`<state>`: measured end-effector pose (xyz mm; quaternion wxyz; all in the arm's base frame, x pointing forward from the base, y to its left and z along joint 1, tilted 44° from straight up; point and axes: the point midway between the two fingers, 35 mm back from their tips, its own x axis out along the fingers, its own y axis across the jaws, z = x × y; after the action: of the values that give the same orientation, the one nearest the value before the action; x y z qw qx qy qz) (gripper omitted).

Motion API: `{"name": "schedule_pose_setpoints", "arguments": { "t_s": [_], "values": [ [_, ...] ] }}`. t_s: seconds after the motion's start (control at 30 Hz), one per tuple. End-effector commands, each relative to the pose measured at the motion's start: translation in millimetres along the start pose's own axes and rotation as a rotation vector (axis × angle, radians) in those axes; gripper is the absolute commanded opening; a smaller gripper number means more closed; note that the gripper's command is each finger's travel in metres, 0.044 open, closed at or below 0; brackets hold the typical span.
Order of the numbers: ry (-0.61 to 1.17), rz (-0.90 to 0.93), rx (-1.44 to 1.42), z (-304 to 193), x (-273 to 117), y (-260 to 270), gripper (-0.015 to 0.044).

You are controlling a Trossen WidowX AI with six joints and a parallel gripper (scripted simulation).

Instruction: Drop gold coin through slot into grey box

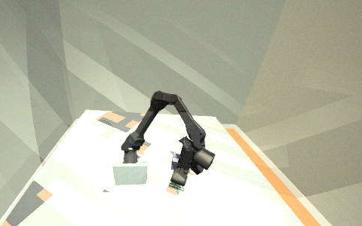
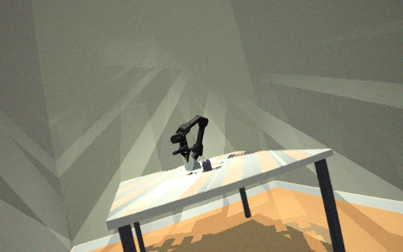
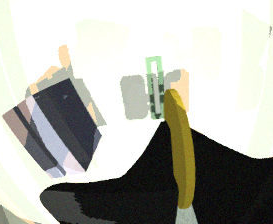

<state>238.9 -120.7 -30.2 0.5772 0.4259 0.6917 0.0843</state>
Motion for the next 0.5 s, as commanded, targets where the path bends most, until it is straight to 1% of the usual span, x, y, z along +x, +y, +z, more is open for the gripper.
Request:
{"name": "schedule_pose_setpoints", "arguments": {
  "t_s": [0.0, 0.1, 0.3, 0.47],
  "values": [
    [-0.004, -0.007, -0.009, -0.4, -9.1, 0.7, 0.0],
    [-0.004, -0.007, -0.055, -0.1, -9.3, 1.5, 0.0],
    [-0.003, -0.007, -0.245, 1.2, -10.1, 5.0, 0.0],
    [-0.003, -0.007, -0.268, 1.4, -10.3, 5.4, 0.0]
  ]
}}
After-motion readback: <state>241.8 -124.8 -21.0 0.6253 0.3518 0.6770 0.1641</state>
